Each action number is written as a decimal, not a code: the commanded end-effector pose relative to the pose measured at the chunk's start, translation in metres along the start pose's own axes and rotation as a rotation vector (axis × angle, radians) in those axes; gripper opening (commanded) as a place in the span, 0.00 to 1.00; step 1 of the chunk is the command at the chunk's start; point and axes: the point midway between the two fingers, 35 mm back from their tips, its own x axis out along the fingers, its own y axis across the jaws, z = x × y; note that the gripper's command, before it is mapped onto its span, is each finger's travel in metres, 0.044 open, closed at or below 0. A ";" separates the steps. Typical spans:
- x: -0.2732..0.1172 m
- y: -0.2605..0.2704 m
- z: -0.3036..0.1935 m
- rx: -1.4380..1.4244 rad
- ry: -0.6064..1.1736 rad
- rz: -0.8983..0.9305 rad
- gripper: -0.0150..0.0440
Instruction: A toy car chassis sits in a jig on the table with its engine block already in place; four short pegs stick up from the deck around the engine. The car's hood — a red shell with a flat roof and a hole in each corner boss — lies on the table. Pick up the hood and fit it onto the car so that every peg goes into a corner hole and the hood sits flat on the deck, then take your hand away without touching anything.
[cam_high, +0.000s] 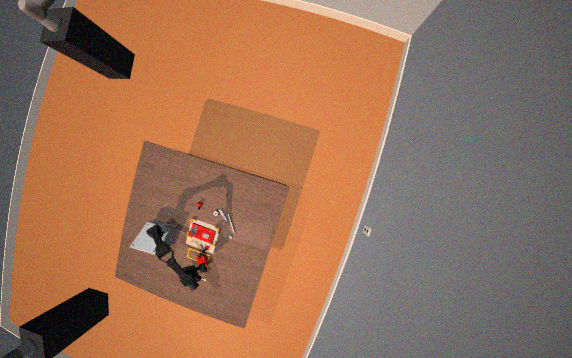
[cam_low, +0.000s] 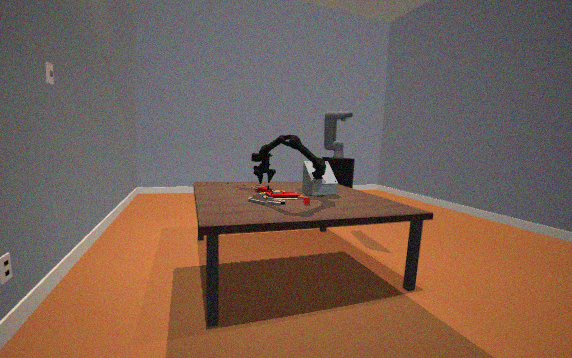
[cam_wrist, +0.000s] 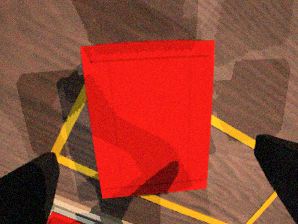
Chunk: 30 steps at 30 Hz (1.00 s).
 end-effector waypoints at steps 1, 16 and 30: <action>0.006 0.000 -0.001 0.005 0.005 0.004 1.00; 0.021 0.000 -0.002 0.005 0.006 0.004 1.00; 0.032 0.000 -0.004 0.005 0.007 0.004 1.00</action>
